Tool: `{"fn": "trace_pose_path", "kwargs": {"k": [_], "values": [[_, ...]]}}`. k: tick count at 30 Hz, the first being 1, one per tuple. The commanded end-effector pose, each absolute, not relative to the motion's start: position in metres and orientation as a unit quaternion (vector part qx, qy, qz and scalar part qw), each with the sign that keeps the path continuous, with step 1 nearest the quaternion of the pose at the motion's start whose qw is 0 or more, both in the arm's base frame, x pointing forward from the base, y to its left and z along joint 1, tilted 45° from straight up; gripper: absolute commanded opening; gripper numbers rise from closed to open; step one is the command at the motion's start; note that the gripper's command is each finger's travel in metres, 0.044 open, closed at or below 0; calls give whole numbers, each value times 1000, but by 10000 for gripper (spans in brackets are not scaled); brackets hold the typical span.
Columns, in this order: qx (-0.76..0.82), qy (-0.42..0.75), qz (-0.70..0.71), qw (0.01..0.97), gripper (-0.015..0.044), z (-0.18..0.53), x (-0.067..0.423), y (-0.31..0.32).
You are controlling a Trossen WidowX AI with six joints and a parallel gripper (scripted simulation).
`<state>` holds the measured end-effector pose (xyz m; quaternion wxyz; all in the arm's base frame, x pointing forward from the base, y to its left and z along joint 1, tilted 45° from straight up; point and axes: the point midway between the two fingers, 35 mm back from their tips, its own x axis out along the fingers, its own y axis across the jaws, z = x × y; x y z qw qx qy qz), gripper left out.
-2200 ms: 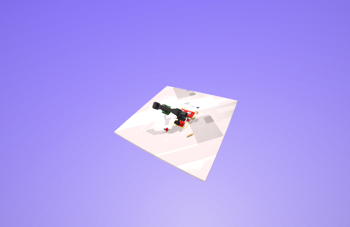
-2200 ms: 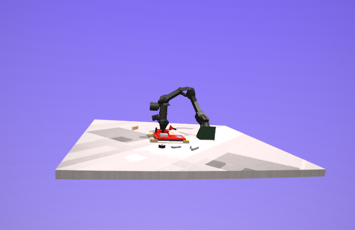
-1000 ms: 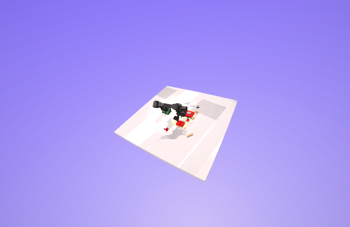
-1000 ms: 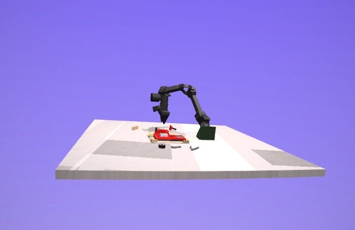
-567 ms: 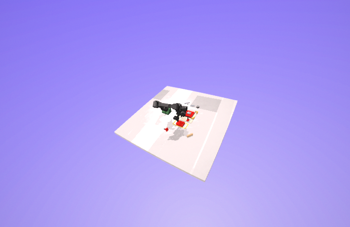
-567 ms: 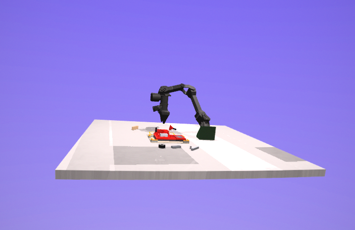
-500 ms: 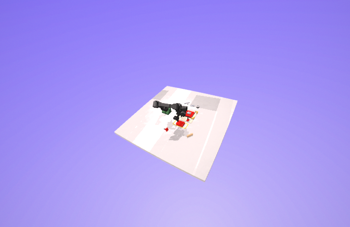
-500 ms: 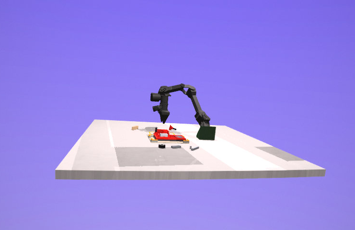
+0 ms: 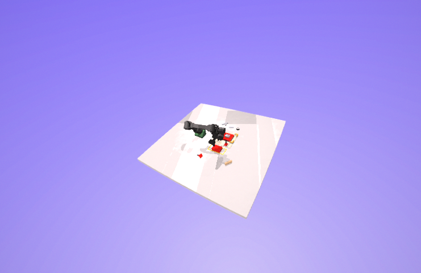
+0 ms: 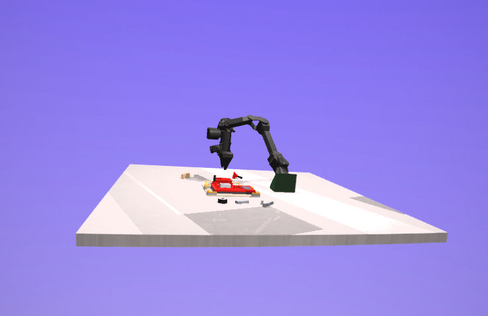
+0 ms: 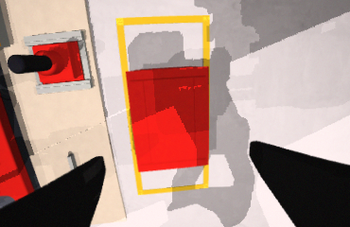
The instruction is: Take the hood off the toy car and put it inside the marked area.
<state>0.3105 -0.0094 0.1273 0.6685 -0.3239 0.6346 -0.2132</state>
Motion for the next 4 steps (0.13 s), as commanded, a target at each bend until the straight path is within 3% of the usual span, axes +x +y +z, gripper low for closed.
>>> {"fn": "trace_pose_path", "kwargs": {"k": [1,4], "values": [[-321,634,-213,671,440,128,311,-8],[-321,634,-213,671,440,128,311,-8]]}}
